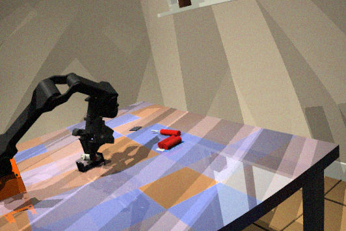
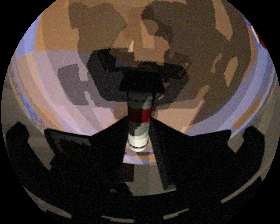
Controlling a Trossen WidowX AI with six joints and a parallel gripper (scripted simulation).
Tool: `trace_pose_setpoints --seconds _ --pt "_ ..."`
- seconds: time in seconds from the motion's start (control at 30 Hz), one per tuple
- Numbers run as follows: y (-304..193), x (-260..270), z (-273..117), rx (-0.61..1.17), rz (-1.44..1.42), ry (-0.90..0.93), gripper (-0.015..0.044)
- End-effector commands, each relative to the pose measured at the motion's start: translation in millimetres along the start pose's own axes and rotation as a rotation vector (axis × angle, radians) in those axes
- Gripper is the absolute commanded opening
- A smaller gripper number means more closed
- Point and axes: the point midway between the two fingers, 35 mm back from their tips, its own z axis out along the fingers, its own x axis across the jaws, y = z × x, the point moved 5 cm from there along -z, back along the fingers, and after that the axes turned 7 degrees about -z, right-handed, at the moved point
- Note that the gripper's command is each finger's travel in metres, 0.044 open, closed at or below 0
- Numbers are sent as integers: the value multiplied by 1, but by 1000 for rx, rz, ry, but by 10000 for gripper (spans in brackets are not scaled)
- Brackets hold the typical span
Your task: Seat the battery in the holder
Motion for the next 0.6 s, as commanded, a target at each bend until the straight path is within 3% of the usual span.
trace_pose_setpoints --seconds 0.0,0.57 --pt "1 0 1 -21 -1 -2 81" --pt "-3 1 5 -98 -7 4 81"
